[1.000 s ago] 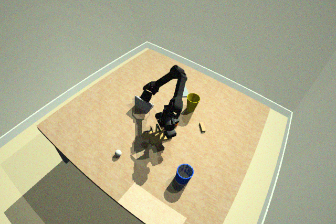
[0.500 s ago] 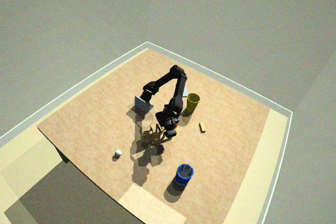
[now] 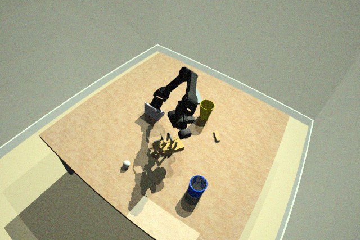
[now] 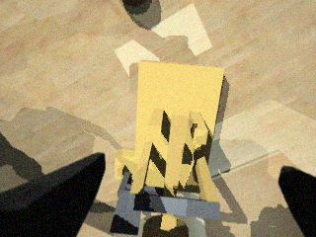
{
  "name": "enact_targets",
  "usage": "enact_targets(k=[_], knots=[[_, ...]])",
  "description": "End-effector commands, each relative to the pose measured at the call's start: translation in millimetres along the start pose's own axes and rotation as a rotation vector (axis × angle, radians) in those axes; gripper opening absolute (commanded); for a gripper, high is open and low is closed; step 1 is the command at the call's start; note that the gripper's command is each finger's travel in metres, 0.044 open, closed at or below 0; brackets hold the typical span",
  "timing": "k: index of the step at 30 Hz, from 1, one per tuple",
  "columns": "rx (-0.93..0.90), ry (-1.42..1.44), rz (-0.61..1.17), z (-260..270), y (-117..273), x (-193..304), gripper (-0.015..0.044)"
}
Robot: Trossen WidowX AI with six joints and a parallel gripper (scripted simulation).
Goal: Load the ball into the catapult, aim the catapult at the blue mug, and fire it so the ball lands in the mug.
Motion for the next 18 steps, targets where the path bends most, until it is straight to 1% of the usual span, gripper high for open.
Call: enact_targets(k=[1, 3, 7, 18], knots=[[-0.011, -0.035, 0.003, 4, 7, -1, 0.044], [-0.011, -0.035, 0.003, 3, -1, -1, 0.044], [-0.011, -0.034, 0.002, 4, -39, -1, 0.044], [-0.011, -0.034, 0.001, 3, -49, -1, 0.044]])
Point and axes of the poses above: the point midway between the two fingers, 35 mm back from their tips, its own y axis back along the fingers, its own z axis across the jaws, x = y × z, the point moved 7 cm from there along y, back along the fingers, and after that the axes turned 13 degrees about -y, right-handed, at the moved point
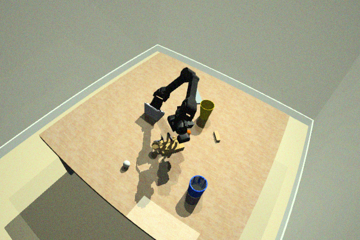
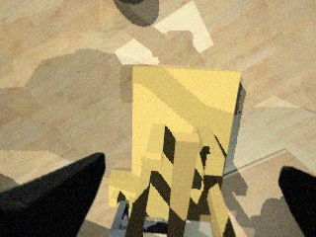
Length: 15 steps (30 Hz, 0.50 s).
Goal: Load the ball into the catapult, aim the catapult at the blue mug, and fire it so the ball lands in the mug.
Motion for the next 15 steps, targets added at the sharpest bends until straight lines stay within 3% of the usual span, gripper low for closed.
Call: enact_targets(k=[1, 15], knots=[[-0.006, -0.005, -0.002, 0, -9, -1, 0.044], [-0.006, -0.005, -0.003, 0, -32, -1, 0.044]])
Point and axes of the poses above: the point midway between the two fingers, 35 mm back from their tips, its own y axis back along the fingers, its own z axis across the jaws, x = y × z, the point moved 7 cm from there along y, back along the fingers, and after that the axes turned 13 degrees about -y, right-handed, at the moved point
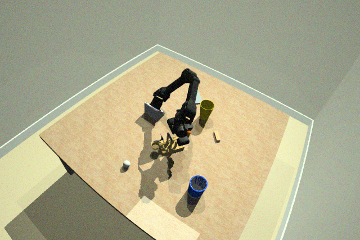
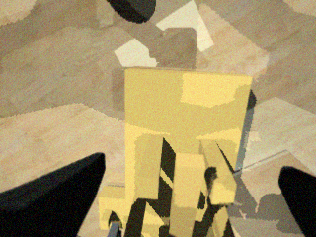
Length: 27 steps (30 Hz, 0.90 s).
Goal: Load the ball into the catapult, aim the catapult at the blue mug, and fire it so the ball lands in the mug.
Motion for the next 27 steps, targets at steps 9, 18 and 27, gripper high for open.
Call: enact_targets(k=[9, 18, 27], knots=[[-0.007, -0.006, -0.003, 2, -22, 0, 0.044], [-0.004, 0.0, -0.001, 1, -24, 0, 0.0387], [-0.004, 0.0, -0.001, 1, -24, 0, 0.0151]])
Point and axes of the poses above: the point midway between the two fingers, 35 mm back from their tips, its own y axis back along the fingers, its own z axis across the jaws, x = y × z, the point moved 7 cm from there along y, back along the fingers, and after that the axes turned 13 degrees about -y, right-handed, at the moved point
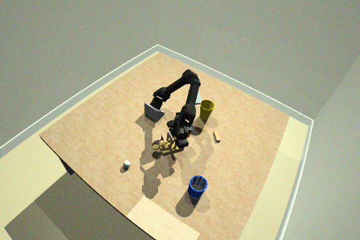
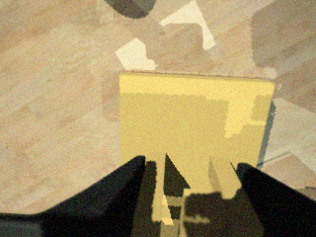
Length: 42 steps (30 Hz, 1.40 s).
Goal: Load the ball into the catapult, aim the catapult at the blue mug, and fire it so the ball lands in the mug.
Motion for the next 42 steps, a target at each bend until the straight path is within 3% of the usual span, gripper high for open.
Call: enact_targets(k=[1, 6, 11, 16, 32, 42], knots=[[0.002, 0.002, -0.001, 0, 0, 0, 0.0145], [0.002, 0.002, -0.001, 0, 0, 0, 0.0111], [0.002, -0.001, 0.002, -1, 47, 0, 0.0], [0.001, -0.022, 0.002, 0, 50, 0, 0.0], [-0.001, -0.545, -0.001, -2, 47, -3, 0.0], [-0.001, -0.567, -0.001, -8, 46, -3, 0.0]])
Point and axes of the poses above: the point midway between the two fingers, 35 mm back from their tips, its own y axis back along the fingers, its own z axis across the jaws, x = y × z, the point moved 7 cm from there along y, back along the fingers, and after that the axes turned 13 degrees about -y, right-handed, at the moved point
